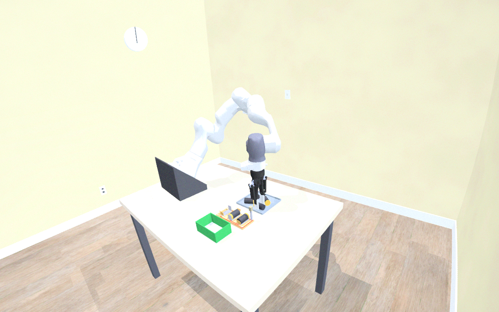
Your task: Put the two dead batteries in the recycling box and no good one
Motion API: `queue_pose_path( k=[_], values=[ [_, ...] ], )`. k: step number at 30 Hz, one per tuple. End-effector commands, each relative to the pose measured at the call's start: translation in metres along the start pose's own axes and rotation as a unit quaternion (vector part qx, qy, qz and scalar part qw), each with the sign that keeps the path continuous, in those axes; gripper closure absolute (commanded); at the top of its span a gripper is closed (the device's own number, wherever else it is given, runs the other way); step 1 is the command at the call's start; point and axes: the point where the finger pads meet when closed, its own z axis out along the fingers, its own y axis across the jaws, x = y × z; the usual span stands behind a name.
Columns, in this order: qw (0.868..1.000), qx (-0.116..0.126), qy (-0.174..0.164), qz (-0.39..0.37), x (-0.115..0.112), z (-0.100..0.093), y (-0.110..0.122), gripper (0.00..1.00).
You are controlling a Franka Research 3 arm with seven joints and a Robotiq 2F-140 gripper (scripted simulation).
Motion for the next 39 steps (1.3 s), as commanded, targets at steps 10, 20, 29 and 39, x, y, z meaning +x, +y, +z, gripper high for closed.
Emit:
queue_pose_path(
  k=[10,20,29,39],
  values=[
    [1.0,0.0,-0.002,-0.002,-0.002,-0.015,0.0,0.71],
    [1.0,0.0,-0.002,-0.002,-0.002,-0.051,0.0,0.71],
    [1.0,0.0,-0.002,-0.002,-0.001,-0.065,0.0,0.71],
    [1.0,0.0,-0.002,-0.002,-0.001,-0.105,0.0,0.71]
  ],
)
